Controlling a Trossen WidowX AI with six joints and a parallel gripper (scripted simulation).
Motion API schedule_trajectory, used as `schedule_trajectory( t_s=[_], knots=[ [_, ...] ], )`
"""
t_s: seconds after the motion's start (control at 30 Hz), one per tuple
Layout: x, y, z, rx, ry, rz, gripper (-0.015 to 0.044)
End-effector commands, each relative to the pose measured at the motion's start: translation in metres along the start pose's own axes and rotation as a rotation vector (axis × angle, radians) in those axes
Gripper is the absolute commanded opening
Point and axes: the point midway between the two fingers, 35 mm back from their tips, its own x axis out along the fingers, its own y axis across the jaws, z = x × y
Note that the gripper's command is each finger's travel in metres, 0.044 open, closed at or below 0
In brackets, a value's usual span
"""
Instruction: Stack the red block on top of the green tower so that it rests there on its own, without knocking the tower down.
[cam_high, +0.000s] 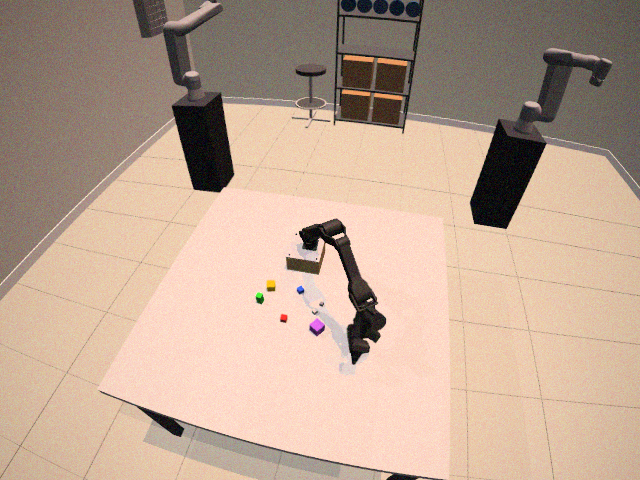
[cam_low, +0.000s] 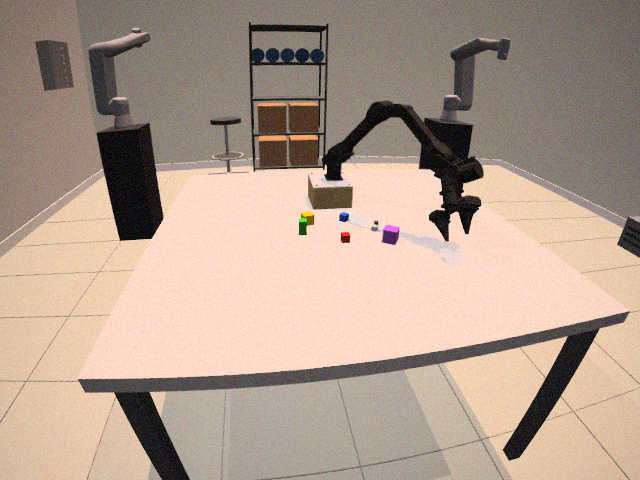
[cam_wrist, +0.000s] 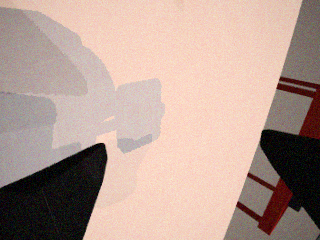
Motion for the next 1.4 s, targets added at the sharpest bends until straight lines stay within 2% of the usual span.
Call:
schedule_trajectory(
  t_s=[0.0,0.43,0.83,0.93,1.1,1.37],
  knots=[
    [0.004,0.006,-0.038,0.151,0.023,0.076,0.044],
    [-0.007,0.048,-0.184,0.806,0.174,0.347,0.044],
    [-0.056,0.111,-0.281,1.462,0.4,0.585,0.044],
    [-0.069,0.124,-0.294,1.593,0.451,0.626,0.044],
    [-0.072,0.126,-0.294,1.602,0.455,0.63,0.044],
    [-0.043,0.154,-0.287,1.602,0.455,0.63,0.044]
  ],
)
